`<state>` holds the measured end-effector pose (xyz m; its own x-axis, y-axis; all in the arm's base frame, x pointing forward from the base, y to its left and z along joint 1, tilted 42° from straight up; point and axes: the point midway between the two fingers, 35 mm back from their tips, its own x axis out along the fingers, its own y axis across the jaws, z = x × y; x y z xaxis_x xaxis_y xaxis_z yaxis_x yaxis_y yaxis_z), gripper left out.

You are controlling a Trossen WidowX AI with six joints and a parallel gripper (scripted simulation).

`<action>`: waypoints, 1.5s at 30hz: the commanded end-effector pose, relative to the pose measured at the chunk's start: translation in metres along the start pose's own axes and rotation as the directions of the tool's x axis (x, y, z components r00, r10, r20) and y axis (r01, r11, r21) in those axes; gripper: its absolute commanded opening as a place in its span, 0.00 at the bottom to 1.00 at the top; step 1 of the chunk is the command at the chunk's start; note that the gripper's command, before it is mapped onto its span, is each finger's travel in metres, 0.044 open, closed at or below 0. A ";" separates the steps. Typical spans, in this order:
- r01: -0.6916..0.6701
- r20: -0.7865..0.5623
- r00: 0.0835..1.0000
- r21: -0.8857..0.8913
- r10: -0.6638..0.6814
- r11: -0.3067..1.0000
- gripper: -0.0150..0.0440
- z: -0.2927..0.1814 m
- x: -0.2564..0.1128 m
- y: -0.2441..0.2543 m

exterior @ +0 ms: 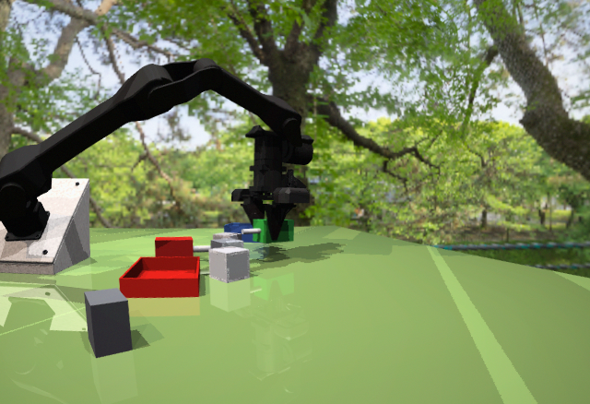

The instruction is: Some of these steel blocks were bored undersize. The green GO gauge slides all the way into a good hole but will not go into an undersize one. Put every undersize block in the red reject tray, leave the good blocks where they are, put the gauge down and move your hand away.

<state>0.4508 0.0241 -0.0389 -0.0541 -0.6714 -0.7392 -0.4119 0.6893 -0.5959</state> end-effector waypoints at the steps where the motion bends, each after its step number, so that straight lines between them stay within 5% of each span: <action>1: 0.001 0.003 1.000 -0.001 -0.001 1.000 0.25 0.000 -0.001 0.000; 7: -0.001 -0.001 1.000 0.011 0.001 1.000 0.25 0.000 -0.001 0.000; 13: -0.004 0.005 1.000 0.339 0.002 0.941 0.25 -0.002 -0.013 0.002; 25: -0.017 0.017 1.000 0.889 0.005 0.457 0.25 -0.007 -0.041 0.008; 45: -0.017 0.017 1.000 0.915 0.003 0.403 0.25 -0.005 -0.002 0.004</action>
<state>0.4438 0.0297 -0.0345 -0.0455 -0.6601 -0.7498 0.6718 0.5353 -0.5120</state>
